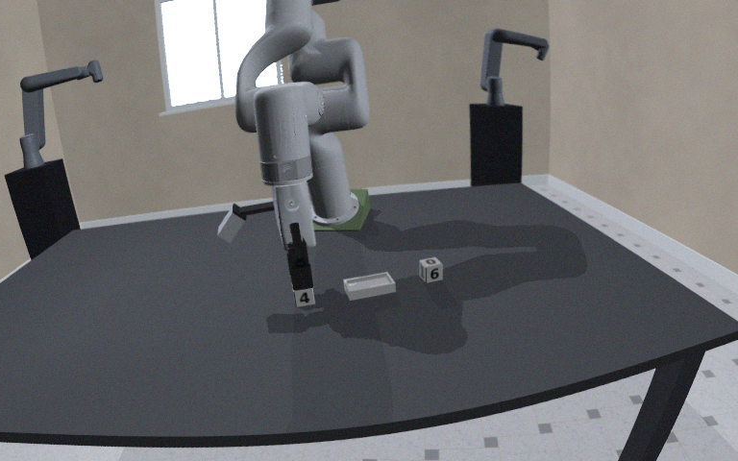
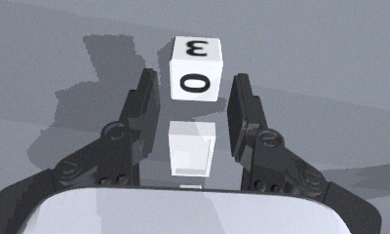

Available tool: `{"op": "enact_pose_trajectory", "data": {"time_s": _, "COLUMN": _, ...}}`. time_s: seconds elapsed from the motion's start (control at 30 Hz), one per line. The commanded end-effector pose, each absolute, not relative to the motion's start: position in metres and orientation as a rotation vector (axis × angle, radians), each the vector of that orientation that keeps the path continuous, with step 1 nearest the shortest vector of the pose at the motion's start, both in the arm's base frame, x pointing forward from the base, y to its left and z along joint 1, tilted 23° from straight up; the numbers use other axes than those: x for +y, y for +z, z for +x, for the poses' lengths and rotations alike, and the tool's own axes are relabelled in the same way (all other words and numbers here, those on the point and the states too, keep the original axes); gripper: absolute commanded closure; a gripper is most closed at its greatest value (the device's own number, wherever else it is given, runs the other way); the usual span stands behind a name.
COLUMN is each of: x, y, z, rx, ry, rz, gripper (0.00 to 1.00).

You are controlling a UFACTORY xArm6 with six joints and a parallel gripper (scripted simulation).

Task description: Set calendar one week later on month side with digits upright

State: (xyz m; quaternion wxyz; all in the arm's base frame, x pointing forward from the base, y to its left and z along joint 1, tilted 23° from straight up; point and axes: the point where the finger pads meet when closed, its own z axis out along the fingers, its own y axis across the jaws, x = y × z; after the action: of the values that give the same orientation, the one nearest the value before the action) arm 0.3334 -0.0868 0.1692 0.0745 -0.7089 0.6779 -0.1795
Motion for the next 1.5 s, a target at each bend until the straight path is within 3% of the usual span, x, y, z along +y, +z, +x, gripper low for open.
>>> {"op": "enact_pose_trajectory", "data": {"time_s": 0.0, "x": -0.087, "y": 0.171, "z": 0.334, "rx": 2.033, "ry": -0.543, "rz": -2.126, "gripper": 0.51}}
{"op": "enact_pose_trajectory", "data": {"time_s": 1.47, "x": -0.091, "y": 0.145, "z": 0.344, "rx": 2.033, "ry": -0.543, "rz": -2.126, "gripper": 0.51}}
